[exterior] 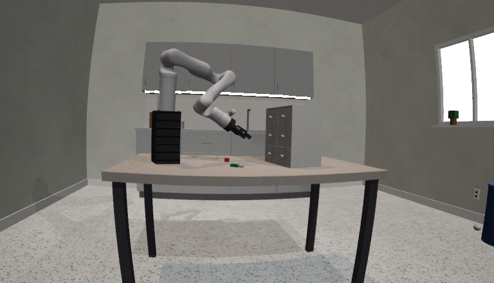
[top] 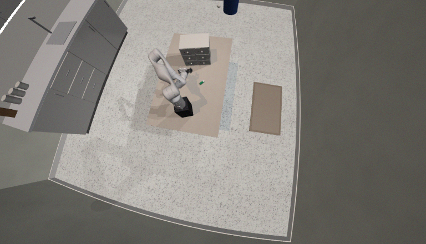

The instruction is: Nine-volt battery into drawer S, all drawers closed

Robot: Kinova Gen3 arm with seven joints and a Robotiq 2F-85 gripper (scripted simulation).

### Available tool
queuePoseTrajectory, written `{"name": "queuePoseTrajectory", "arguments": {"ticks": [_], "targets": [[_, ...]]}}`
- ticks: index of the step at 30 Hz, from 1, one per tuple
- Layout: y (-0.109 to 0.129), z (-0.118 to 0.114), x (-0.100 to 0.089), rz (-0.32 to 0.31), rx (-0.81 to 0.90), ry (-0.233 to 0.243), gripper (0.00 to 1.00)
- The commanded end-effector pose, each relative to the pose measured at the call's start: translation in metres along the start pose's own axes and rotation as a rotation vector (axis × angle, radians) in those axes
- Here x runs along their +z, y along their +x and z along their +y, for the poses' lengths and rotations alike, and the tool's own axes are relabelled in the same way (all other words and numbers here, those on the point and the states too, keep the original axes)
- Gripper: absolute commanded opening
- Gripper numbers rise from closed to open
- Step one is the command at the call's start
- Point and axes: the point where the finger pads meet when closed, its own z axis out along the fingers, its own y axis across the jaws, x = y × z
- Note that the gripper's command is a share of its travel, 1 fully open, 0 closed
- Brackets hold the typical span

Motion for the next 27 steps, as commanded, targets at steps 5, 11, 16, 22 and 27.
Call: {"name": "queuePoseTrajectory", "arguments": {"ticks": [5,11,16,22,27], "targets": [[0.004,-0.001,-0.003,-0.018,0.001,0.0,1.0],[0.005,-0.001,-0.005,-0.035,0.001,0.0,1.0],[0.006,-0.001,-0.008,-0.061,0.001,0.0,1.0],[0.007,-0.001,-0.012,-0.096,0.001,0.0,1.0],[0.008,-0.001,-0.014,-0.116,0.001,0.0,1.0]]}}
